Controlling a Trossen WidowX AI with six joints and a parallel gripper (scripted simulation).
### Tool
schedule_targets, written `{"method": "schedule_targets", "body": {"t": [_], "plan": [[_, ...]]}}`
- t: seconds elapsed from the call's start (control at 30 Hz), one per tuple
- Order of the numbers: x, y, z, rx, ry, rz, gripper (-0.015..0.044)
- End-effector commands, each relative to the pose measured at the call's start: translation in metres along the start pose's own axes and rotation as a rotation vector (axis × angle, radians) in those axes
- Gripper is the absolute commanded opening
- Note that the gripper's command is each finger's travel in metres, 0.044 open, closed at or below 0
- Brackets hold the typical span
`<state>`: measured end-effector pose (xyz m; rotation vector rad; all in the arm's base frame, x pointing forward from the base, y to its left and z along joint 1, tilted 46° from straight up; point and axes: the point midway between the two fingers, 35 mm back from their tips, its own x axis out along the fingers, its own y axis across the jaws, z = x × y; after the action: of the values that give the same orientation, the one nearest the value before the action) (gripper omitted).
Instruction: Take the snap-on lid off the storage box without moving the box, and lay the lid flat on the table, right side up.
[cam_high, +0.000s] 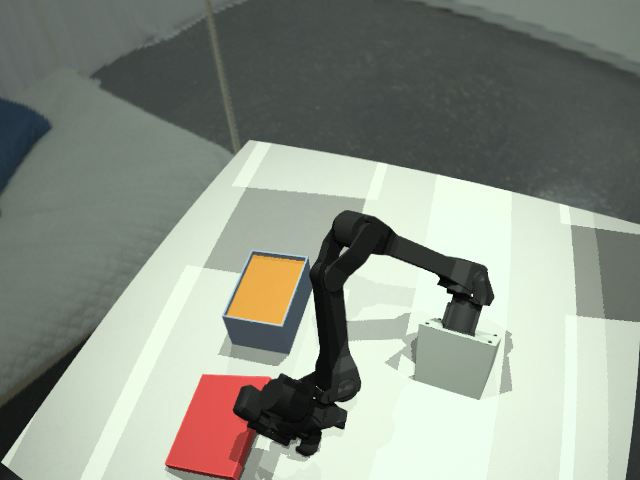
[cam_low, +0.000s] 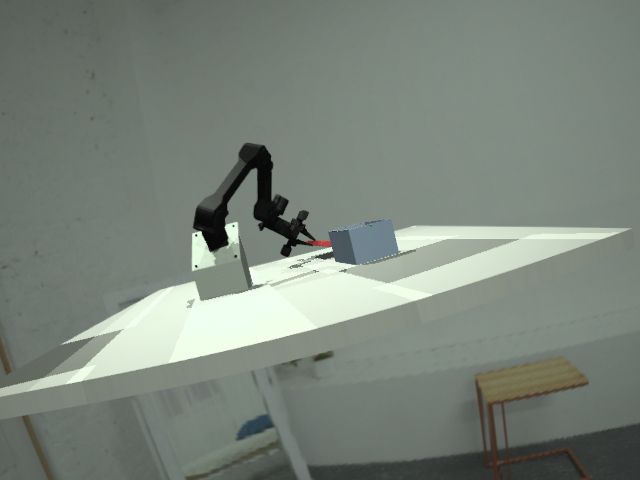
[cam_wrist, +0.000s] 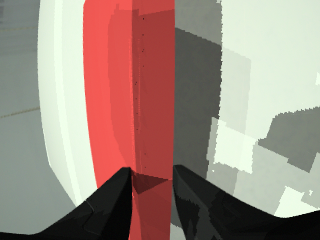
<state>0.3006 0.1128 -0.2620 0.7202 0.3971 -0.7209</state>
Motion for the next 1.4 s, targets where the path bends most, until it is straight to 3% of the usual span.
{"method": "schedule_targets", "body": {"t": [0.0,0.13,0.2,0.43,1.37], "plan": [[-0.001,0.002,0.000,0.001,0.004,-0.002,0.0157],[-0.001,0.002,0.000,0.001,0.004,-0.002,0.0263],[-0.001,0.002,0.000,0.001,0.004,-0.002,0.0275],[-0.010,-0.007,0.000,0.001,0.005,-0.003,0.0440],[-0.055,-0.044,-0.001,0.001,0.010,-0.006,0.0440]]}}
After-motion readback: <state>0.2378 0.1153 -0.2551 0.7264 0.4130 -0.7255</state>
